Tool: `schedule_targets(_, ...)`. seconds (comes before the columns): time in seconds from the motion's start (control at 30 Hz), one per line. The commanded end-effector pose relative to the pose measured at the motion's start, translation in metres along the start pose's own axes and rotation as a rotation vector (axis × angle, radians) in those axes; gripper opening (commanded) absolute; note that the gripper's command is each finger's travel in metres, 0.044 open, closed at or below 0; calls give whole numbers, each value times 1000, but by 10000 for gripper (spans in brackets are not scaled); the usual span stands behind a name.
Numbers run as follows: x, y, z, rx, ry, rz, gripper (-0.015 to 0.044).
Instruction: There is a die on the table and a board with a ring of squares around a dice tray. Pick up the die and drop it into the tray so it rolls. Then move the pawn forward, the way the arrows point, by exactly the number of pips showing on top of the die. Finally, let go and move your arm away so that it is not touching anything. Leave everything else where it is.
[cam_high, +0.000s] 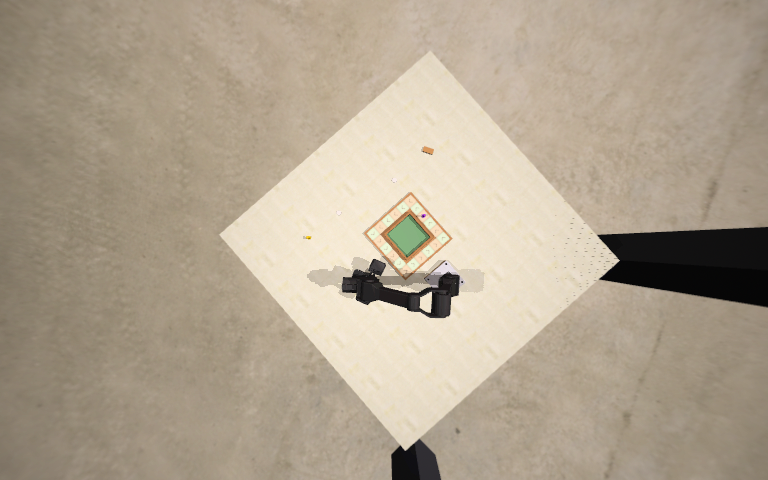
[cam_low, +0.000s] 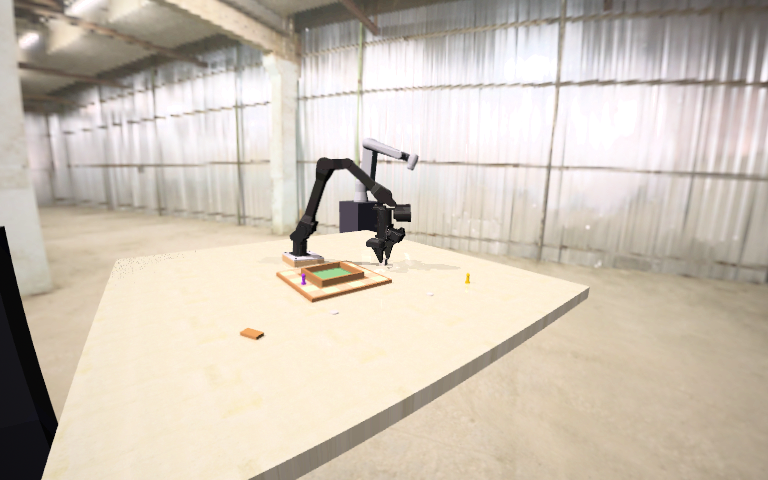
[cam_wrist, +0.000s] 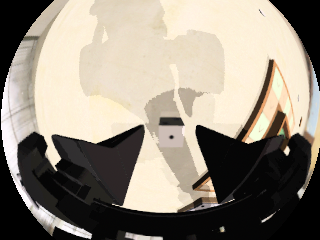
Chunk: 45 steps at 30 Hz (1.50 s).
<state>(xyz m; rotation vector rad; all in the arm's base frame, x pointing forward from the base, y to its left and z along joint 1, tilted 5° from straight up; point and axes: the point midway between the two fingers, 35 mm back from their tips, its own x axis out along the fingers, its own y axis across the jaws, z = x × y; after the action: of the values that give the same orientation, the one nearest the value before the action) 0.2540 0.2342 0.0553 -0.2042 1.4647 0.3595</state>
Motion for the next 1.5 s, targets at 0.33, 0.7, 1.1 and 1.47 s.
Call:
schedule_targets(0.33,7,-1,-4,3,21,-3,97)
schedule_targets(0.7,-13,1,-1,3,21,-3,0)
schedule_targets(1.1,-87,3,-1,3,21,-3,0)
schedule_targets(1.47,-114,-6,-5,16,21,-5,0)
